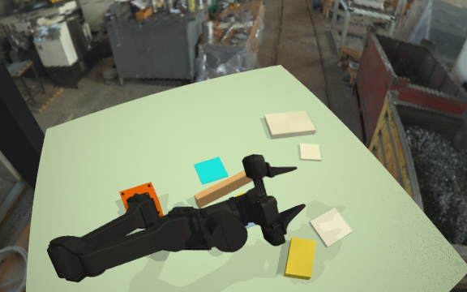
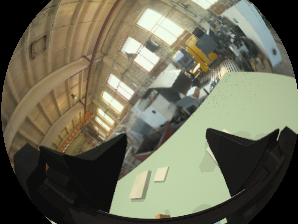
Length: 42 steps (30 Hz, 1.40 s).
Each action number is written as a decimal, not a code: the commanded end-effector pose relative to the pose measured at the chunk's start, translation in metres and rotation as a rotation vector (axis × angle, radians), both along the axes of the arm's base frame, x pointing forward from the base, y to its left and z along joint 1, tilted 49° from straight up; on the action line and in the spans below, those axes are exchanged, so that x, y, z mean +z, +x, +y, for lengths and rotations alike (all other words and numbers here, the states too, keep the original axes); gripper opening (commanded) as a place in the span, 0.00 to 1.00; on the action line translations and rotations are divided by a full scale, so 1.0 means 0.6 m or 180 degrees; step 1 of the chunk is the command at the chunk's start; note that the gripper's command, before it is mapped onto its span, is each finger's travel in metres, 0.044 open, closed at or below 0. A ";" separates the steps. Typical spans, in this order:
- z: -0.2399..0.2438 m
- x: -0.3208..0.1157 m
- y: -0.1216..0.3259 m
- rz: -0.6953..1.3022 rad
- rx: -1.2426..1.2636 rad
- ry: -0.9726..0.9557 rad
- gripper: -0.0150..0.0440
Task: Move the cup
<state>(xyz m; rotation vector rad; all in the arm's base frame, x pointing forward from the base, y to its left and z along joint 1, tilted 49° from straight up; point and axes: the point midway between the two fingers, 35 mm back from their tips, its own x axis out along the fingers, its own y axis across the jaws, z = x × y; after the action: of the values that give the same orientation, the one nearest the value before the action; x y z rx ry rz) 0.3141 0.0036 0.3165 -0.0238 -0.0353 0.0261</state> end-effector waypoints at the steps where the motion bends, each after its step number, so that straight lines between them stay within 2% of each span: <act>1: 0.000 -0.005 0.003 0.0057 -0.0011 -0.0013 0.89; 5: 0.006 -0.117 0.037 0.1221 -0.0191 -0.0409 0.71; 9: 0.012 -0.235 0.023 0.2592 -0.0262 -0.1211 0.54; 14: 0.005 -0.316 -0.040 0.4153 -0.0111 -0.2648 0.54; 19: -0.008 -0.312 -0.091 0.5397 0.0299 -0.4419 0.54; 21: -0.008 -0.307 -0.096 0.5541 0.0376 -0.4685 0.54; 42: -0.023 -0.320 -0.094 0.5537 0.0383 -0.4682 0.54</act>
<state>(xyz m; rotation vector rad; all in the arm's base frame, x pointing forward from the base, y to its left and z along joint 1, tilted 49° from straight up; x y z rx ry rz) 0.2579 -0.0063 0.1264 -1.4483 1.7315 0.1813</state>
